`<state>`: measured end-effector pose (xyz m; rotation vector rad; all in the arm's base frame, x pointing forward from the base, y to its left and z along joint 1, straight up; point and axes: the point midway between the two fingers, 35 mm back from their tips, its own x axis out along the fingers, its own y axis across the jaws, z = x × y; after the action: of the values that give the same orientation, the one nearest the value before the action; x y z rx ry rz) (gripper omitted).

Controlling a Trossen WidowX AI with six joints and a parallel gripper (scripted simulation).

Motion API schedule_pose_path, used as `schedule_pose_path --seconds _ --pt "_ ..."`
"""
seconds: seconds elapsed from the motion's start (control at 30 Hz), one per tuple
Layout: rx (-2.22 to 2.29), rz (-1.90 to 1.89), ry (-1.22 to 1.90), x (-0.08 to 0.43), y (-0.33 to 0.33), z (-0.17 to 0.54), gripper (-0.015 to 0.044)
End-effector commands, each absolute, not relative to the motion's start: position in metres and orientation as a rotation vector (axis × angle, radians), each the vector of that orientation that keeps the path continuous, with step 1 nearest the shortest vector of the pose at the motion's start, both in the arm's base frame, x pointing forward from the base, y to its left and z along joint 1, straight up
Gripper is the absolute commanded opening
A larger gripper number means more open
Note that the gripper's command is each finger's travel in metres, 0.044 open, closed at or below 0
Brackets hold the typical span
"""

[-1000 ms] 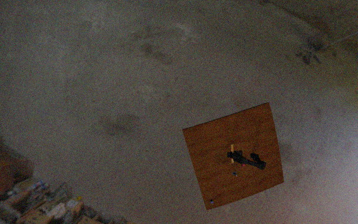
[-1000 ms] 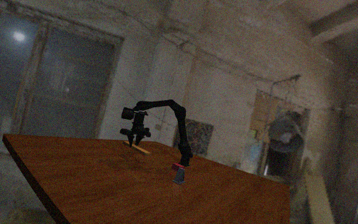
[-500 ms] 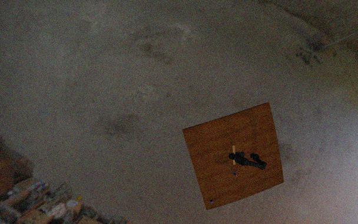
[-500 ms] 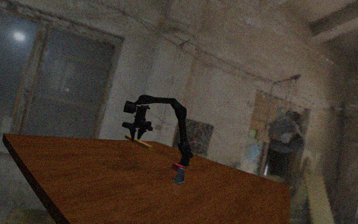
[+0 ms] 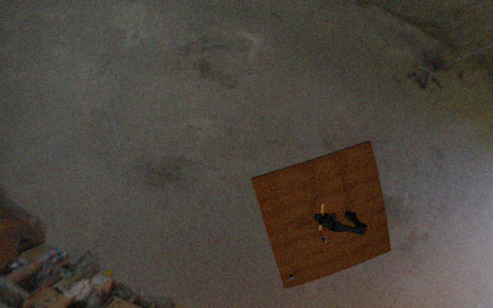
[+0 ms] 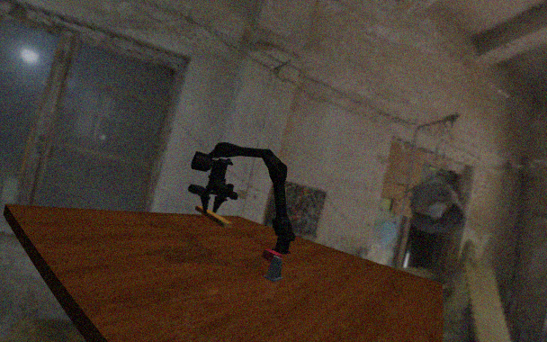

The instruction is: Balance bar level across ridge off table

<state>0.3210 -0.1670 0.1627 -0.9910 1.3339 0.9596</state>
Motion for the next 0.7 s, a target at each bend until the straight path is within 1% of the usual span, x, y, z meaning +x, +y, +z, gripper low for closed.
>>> schedule_pose_path --seconds 0.0,0.67 --pt "-0.951 0.904 1.346 0.326 -0.152 0.168 0.0" --pt "-0.709 0.677 1.43 0.347 -0.076 0.168 0.0"
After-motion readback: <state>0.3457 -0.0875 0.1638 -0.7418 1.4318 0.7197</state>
